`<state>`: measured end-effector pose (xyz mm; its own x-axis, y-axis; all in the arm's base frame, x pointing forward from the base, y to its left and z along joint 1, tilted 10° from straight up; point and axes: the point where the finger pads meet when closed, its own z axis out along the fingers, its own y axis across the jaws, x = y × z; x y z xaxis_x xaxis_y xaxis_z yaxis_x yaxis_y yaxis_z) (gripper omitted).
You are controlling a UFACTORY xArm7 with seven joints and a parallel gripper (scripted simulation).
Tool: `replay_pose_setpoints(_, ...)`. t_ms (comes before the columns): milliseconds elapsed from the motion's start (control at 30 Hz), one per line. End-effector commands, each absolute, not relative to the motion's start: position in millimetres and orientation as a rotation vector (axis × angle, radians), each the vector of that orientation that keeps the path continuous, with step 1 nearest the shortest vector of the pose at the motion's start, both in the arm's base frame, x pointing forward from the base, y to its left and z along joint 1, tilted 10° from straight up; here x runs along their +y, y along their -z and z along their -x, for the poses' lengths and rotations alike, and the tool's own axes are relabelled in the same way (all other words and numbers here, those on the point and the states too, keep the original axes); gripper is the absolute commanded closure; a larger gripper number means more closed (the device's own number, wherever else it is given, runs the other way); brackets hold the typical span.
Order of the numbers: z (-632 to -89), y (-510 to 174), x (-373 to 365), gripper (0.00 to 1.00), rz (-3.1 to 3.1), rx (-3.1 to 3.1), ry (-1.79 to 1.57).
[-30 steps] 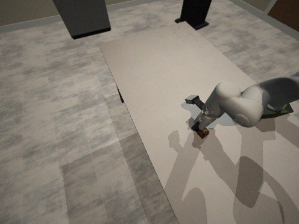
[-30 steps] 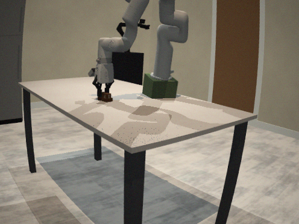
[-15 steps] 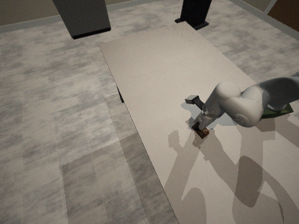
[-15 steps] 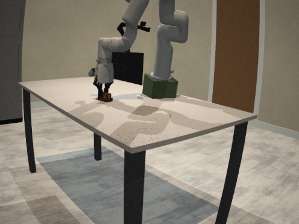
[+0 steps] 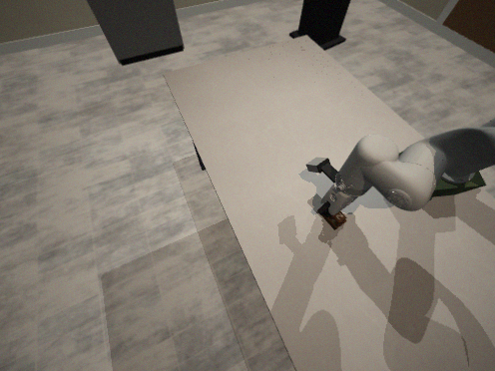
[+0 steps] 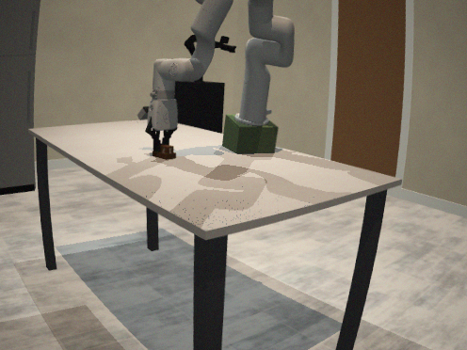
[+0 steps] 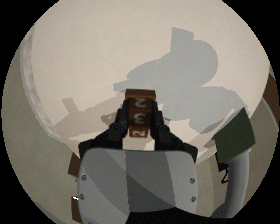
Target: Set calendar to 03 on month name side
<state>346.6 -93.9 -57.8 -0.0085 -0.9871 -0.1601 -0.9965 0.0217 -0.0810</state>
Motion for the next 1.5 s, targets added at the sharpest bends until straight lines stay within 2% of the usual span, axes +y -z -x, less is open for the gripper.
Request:
replay_pose_setpoints(0, -348, 57, -95, 0.73, 2.081, 2.115, -0.078)
replay_pose_setpoints(700, -347, 45, -96, 0.73, 2.081, 2.115, -0.078)
replay_pose_setpoints(1200, -340, -25, -108, 0.73, 2.081, 2.115, -0.078)
replay_pose_setpoints(1467, -339, -38, -110, 0.73, 2.082, 2.115, -0.077)
